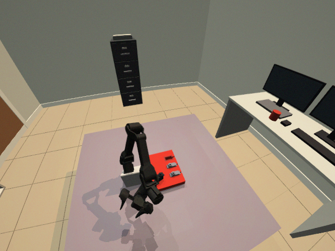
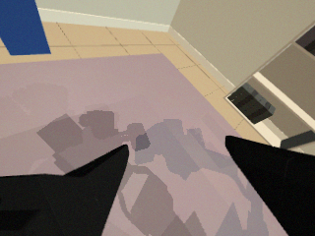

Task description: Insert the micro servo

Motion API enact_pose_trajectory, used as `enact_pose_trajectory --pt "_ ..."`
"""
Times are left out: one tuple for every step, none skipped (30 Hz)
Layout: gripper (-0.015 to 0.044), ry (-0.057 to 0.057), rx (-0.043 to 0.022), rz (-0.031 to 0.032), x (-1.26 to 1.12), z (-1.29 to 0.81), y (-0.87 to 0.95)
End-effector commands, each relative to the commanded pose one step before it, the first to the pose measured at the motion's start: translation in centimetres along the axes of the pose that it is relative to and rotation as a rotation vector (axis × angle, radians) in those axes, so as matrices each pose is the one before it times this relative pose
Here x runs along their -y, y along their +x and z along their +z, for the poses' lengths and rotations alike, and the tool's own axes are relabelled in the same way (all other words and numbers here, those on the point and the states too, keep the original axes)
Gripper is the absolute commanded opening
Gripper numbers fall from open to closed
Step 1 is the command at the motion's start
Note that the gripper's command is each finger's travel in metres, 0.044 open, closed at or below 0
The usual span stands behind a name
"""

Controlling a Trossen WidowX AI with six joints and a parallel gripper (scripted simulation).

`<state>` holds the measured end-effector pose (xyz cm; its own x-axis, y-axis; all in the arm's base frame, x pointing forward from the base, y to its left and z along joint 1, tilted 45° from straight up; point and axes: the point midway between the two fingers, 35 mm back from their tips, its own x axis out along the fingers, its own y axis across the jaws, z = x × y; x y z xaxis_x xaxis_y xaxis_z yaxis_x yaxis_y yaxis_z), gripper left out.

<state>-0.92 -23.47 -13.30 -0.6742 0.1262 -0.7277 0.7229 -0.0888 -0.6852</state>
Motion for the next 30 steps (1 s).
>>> enact_pose_trajectory --pt "0.0440 0.0924 -0.07879 0.09355 -1.266 -1.835 -1.696" --pt "0.0440 0.0200 -0.01795 0.01773 -0.247 -0.417 -0.321" --pt "0.0440 0.0200 -0.01861 0.01701 -0.236 -0.435 -0.317" --pt "0.0440 0.0200 -0.01923 0.01626 -0.225 -0.453 -0.312" --pt "0.0440 0.0201 -0.01982 0.01550 -0.213 -0.471 -0.308" --pt "0.0440 0.0201 -0.02038 0.01473 -0.200 -0.488 -0.303" --pt "0.0440 0.0202 -0.02091 0.01393 -0.187 -0.505 -0.299" --pt "0.0440 0.0202 -0.02141 0.01312 -0.172 -0.521 -0.293" --pt "0.0440 0.0203 -0.02188 0.01230 -0.157 -0.537 -0.288" --pt "0.0440 0.0204 -0.02232 0.01146 -0.140 -0.551 -0.282" --pt "0.0440 0.0204 -0.02273 0.01060 -0.123 -0.566 -0.276" --pt "0.0440 0.0205 -0.02311 0.00974 -0.106 -0.579 -0.269" --pt "0.0440 0.0206 -0.02346 0.00886 -0.087 -0.592 -0.263" --pt "0.0440 0.0207 -0.02377 0.00797 -0.068 -0.604 -0.256" --pt "0.0440 0.0200 -0.02304 0.00680 -0.046 -0.590 -0.238" --pt "0.0440 0.0200 -0.02320 0.00596 -0.027 -0.597 -0.231" --pt "0.0440 0.0201 -0.02340 0.00513 -0.008 -0.606 -0.223" --pt "0.0440 0.0202 -0.02357 0.00430 0.012 -0.614 -0.216" --pt "0.0440 0.0204 -0.02372 0.00346 0.032 -0.621 -0.209" --pt "0.0440 0.0205 -0.02384 0.00262 0.053 -0.627 -0.201" --pt "0.0440 0.0206 -0.02393 0.00178 0.074 -0.633 -0.193" --pt "0.0440 0.0208 -0.02399 0.00094 0.095 -0.637 -0.185" --pt "0.0440 0.0209 -0.02402 0.00010 0.117 -0.641 -0.177" --pt "0.0440 0.0211 -0.02402 -0.00074 0.139 -0.644 -0.169" --pt "0.0440 0.0212 -0.02400 -0.00157 0.162 -0.647 -0.161" --pt "0.0440 0.0214 -0.02395 -0.00240 0.185 -0.648 -0.152" --pt "0.0440 0.0215 -0.02387 -0.00324 0.208 -0.649 -0.143" --pt "0.0440 0.0217 -0.02376 -0.00406 0.231 -0.649 -0.134" --pt "0.0440 0.0219 -0.02363 -0.00489 0.255 -0.648 -0.125" --pt "0.0440 0.0222 -0.02356 -0.00576 0.280 -0.645 -0.116"
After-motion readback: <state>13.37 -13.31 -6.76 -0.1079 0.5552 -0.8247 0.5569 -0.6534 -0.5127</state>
